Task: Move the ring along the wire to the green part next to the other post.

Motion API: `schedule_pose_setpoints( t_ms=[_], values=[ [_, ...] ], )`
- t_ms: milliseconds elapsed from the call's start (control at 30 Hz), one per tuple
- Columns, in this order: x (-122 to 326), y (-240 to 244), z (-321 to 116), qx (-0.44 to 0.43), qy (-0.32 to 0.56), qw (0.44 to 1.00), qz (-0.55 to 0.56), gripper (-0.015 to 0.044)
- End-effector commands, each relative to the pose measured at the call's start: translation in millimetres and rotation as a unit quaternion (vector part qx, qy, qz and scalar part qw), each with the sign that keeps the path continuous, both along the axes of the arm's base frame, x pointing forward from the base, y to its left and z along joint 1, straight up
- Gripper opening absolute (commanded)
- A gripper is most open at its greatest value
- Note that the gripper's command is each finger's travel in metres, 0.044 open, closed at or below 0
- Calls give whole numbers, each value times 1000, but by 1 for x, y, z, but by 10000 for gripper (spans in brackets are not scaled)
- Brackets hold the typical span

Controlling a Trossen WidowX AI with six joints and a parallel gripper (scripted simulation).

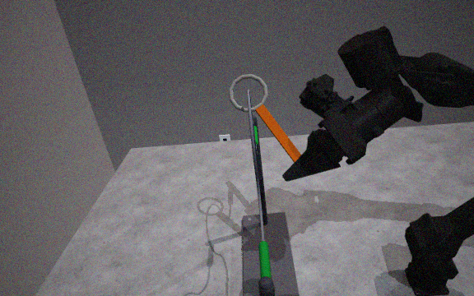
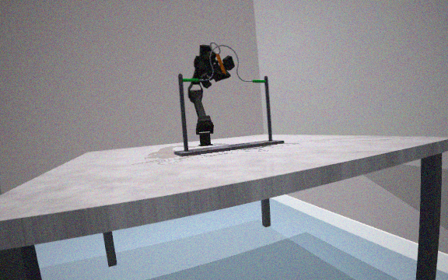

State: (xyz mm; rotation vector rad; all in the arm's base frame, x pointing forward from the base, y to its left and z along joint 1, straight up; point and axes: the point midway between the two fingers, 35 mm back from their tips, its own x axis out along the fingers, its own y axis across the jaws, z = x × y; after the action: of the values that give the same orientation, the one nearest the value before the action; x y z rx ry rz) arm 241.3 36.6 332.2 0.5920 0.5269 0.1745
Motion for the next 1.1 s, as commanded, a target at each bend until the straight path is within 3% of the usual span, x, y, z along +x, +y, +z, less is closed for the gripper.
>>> schedule_pose_setpoints(
  t_ms=[0, 1067],
  values=[
    [0, -2, -1, -33, -2, 999, -1, -150],
    [1, -25, -9, -279, -16, 960, -12, -150]
  ],
)
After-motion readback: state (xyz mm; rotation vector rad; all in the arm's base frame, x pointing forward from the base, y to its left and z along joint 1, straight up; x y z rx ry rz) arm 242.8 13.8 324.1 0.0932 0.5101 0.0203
